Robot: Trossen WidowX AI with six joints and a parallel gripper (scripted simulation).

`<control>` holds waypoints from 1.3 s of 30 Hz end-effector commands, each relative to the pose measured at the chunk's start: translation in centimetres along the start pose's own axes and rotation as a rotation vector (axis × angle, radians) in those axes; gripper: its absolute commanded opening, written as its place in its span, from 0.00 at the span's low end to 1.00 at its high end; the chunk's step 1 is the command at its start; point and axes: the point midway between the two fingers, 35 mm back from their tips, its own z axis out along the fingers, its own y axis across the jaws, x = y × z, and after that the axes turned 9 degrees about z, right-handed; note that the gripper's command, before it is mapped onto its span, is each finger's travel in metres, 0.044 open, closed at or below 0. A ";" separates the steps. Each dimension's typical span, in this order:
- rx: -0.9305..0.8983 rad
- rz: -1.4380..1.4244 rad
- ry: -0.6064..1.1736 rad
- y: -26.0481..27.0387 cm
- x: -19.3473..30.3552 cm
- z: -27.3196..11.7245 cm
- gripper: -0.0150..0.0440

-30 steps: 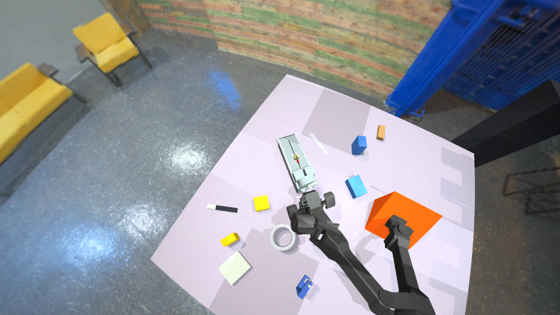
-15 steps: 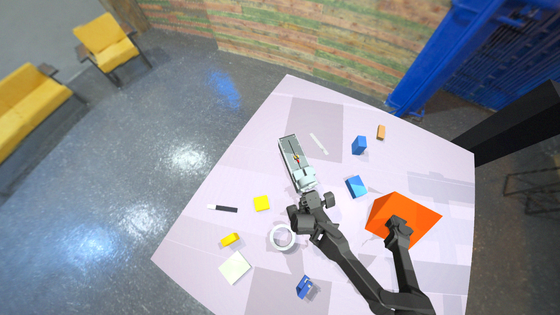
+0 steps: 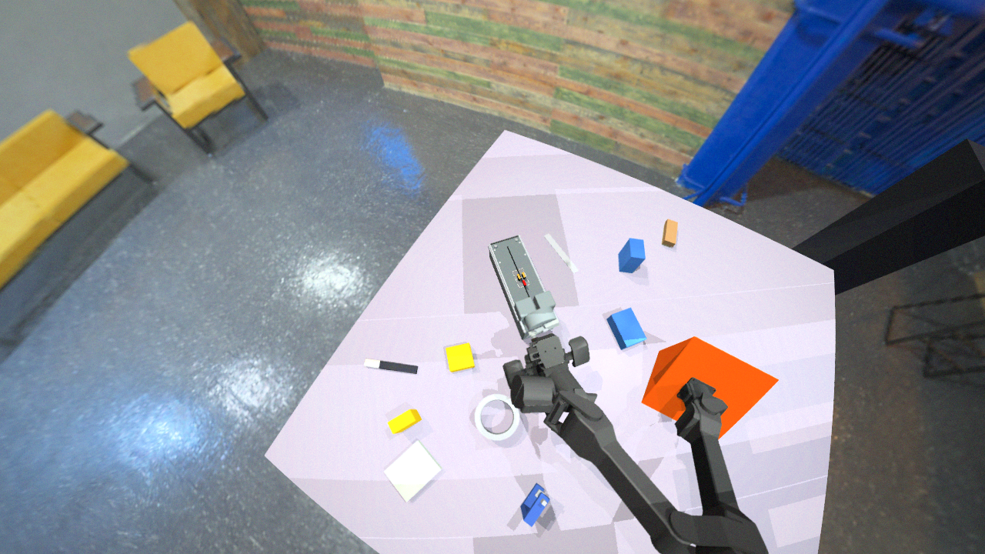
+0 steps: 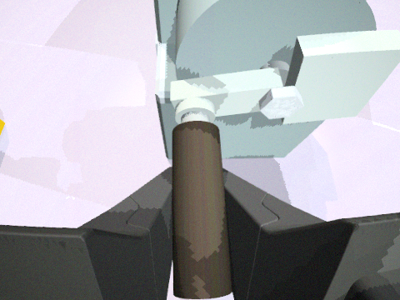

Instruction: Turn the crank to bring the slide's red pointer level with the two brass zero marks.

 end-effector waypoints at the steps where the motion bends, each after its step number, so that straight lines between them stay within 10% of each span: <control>1: -0.012 0.002 -0.013 0.3 -0.6 -0.7 0.25; 39: -0.011 0.001 -0.014 -0.9 -2.4 -2.2 0.25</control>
